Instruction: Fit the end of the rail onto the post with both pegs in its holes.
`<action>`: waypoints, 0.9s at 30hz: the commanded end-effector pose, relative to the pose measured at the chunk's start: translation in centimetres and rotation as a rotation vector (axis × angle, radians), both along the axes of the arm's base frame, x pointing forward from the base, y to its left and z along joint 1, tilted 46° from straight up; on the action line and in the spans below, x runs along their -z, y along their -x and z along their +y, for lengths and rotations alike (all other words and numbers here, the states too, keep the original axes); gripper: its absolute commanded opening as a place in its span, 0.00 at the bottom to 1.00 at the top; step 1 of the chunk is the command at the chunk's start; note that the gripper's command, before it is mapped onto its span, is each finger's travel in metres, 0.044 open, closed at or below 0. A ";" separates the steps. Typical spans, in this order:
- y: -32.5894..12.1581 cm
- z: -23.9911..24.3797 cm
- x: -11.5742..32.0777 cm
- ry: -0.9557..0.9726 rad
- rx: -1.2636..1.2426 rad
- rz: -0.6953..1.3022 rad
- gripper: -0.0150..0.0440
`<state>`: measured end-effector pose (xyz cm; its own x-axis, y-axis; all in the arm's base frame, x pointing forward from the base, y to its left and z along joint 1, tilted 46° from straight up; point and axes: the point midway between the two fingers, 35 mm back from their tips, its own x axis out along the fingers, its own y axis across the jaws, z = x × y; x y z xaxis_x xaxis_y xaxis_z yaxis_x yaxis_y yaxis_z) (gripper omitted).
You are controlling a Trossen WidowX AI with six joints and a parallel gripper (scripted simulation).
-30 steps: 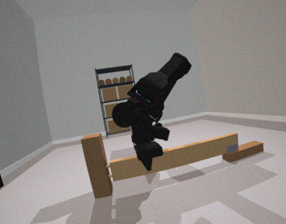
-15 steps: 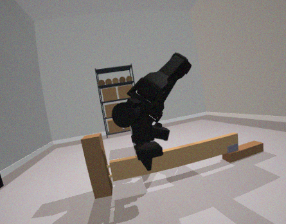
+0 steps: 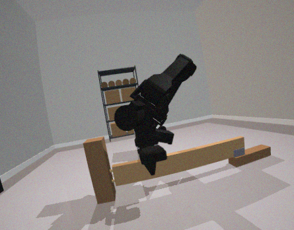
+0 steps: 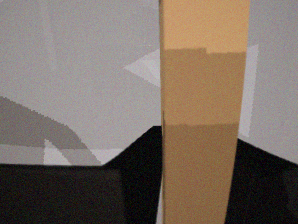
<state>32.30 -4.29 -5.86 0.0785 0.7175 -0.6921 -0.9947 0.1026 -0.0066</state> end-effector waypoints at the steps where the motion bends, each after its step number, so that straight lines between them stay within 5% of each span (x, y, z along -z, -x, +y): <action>1: 0.0 -0.7 0.1 0.010 0.012 -0.004 0.25; 27: 0.0 -1.0 0.6 0.010 0.012 -0.004 0.25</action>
